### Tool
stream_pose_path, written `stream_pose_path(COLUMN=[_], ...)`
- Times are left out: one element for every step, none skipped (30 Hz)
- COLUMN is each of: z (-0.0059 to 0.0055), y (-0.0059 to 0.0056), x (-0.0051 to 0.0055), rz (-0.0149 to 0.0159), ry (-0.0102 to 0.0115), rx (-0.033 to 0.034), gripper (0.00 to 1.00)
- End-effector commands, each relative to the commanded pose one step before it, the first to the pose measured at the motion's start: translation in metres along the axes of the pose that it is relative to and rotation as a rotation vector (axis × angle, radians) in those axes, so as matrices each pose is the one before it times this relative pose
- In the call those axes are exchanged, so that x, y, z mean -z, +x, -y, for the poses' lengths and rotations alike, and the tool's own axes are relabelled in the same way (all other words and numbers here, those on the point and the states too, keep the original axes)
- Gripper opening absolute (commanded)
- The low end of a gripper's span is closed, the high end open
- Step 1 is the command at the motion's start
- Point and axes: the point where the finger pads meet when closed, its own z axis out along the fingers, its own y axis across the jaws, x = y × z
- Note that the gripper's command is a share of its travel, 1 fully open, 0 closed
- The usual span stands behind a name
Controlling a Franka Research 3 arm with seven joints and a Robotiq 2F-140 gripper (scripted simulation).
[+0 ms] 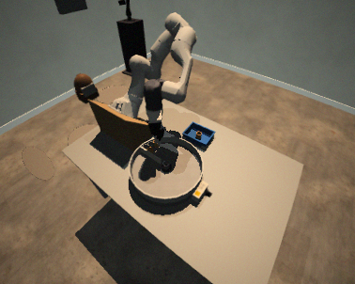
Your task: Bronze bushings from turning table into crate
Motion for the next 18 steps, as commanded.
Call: stream_pose_path(z=[-0.00078, 0.00000, 0.00000, 0.00000, 0.00000, 0.00000, 0.00000, 0.00000, 0.00000, 0.00000, 0.00000, 0.00000, 0.00000, 0.00000, 0.00000, 0.00000, 0.00000, 0.00000], y=[0.00020, 0.00000, 0.00000, 0.00000, 0.00000, 0.00000, 0.00000, 0.00000, 0.00000, 0.00000, 0.00000, 0.00000, 0.00000, 0.00000, 0.00000, 0.00000, 0.00000, 0.00000], x=[-0.00105, 0.00000, 0.00000, 0.00000, 0.00000, 0.00000, 0.00000, 0.00000, 0.00000, 0.00000, 0.00000, 0.00000, 0.00000, 0.00000, 0.00000, 0.00000, 0.00000, 0.00000], rz=[-0.00077, 0.00000, 0.00000, 0.00000, 0.00000, 0.00000, 0.00000, 0.00000, 0.00000, 0.00000, 0.00000, 0.00000, 0.00000, 0.00000, 0.00000, 0.00000, 0.00000, 0.00000], ry=[-0.00001, 0.00000, 0.00000, 0.00000, 0.00000, 0.00000, 0.00000, 0.00000, 0.00000, 0.00000, 0.00000, 0.00000, 0.00000, 0.00000, 0.00000, 0.00000, 0.00000, 0.00000], rx=[0.00271, 0.00000, 0.00000, 0.00000, 0.00000, 0.00000, 0.00000, 0.00000, 0.00000, 0.00000, 0.00000, 0.00000, 0.00000, 0.00000, 0.00000, 0.00000, 0.00000, 0.00000], gripper=[0.10, 0.10, 0.10, 0.10, 0.10, 0.10, 0.10, 0.10, 0.10, 0.10, 0.10, 0.10, 0.10, 0.10, 0.10, 0.10, 0.10, 0.00])
